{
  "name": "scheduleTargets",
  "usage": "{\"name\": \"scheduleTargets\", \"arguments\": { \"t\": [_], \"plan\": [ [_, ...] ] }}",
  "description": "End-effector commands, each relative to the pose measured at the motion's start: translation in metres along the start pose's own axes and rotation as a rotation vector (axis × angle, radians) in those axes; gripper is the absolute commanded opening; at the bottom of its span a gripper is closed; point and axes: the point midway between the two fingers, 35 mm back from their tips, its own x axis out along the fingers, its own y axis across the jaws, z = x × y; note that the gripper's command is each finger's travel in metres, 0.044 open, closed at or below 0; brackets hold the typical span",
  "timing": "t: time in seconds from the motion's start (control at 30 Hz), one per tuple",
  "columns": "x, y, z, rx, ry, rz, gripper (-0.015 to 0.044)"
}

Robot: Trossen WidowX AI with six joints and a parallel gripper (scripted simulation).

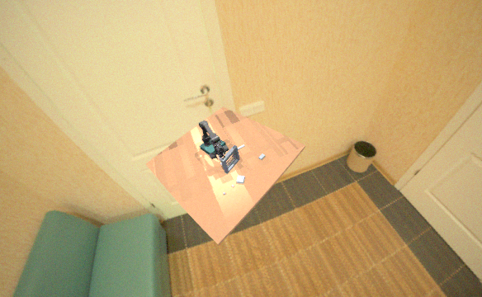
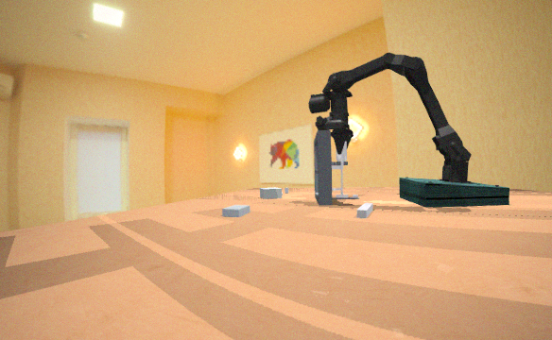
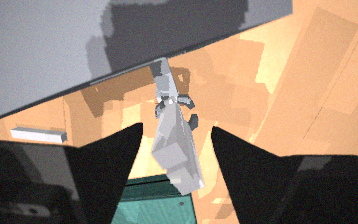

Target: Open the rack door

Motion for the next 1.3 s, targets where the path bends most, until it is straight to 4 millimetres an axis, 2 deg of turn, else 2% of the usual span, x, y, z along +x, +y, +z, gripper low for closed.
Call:
{"name": "scheduleTargets", "arguments": {
  "t": [0.0,1.27],
  "plan": [
    [-0.0005,0.0,0.0,-0.167,-0.002,0.0,0.0281],
    [-0.0004,0.0,-0.0001,-2.05,-0.001,-0.002,0.0281]
  ]
}}
